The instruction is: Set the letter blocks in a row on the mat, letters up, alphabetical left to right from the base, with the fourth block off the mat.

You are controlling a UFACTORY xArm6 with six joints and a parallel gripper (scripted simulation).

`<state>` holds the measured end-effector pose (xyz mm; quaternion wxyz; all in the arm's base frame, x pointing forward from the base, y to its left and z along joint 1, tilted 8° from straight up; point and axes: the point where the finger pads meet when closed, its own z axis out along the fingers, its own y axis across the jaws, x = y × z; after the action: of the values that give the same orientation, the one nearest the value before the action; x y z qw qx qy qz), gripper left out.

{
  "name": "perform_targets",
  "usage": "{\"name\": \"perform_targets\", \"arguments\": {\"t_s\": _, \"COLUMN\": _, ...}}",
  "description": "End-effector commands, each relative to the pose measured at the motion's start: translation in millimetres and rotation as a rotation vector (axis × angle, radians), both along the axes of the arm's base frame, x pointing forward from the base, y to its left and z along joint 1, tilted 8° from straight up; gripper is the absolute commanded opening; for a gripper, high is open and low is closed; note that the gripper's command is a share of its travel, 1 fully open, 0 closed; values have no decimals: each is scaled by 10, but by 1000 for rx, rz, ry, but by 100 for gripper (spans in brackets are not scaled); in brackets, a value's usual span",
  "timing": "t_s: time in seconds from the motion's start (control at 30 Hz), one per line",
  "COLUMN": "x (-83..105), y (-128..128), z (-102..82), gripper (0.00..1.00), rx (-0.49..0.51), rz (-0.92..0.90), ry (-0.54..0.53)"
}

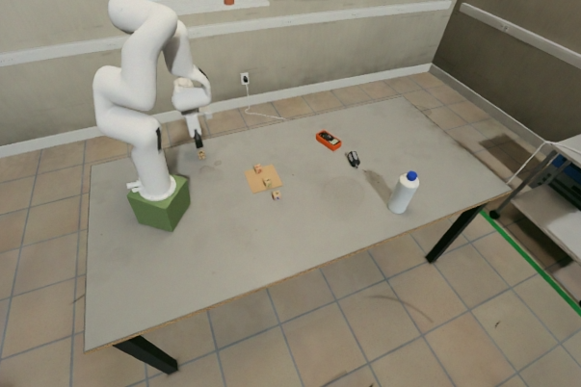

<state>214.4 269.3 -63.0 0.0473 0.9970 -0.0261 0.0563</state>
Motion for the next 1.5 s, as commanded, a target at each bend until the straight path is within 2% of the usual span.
{"name": "perform_targets", "arguments": {"t_s": 0.0, "x": 1, "y": 16, "z": 7, "gripper": 69, "rx": 3, "rz": 3, "ry": -1}}
{"name": "perform_targets", "arguments": {"t_s": 0.83, "x": 4, "y": 15, "z": -8, "gripper": 69, "rx": 3, "rz": 3, "ry": -1}}
{"name": "perform_targets", "arguments": {"t_s": 1.47, "x": 25, "y": -2, "z": -191, "gripper": 69, "rx": 2, "rz": 3, "ry": -1}}
